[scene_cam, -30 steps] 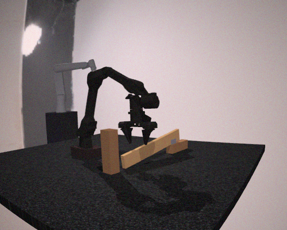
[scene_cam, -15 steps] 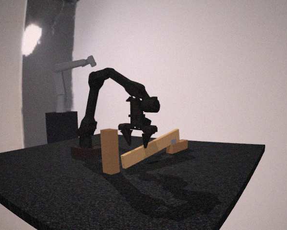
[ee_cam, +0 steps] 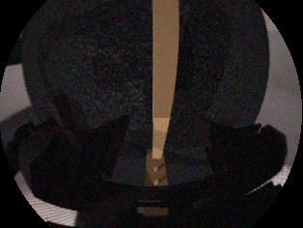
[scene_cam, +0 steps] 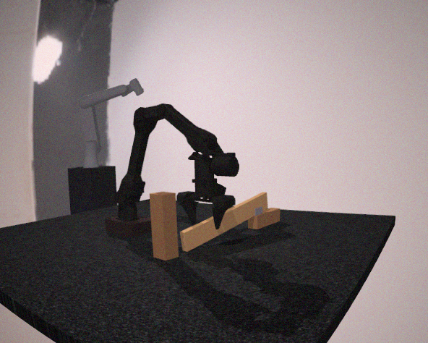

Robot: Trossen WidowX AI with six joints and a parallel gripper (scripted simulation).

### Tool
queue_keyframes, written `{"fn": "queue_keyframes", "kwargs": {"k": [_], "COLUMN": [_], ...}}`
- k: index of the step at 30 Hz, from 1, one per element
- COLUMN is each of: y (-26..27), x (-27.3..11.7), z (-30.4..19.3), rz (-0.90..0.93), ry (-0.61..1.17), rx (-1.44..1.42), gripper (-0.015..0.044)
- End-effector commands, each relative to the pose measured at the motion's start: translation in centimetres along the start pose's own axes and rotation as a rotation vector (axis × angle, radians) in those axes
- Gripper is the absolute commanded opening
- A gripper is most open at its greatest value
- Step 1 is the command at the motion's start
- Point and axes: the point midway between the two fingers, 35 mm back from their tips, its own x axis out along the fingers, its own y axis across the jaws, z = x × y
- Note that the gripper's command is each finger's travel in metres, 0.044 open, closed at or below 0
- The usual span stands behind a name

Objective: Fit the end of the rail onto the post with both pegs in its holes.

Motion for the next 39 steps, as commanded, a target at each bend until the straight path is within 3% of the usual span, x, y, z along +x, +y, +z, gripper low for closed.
{"fn": "queue_keyframes", "kwargs": {"k": [1,19,33,39], "y": [0.0,0.2,0.2,0.2], "x": [0.6,3.3,3.3,3.3], "z": [0.1,0.1,0.1,0.1], "rz": [-0.001,-0.001,-0.001,-0.001], "ry": [-0.006,-0.006,-0.006,-0.006], "rx": [-0.002,-0.002,-0.002,-0.002], "gripper": [0.044,0.044,0.0072,0.0032]}}
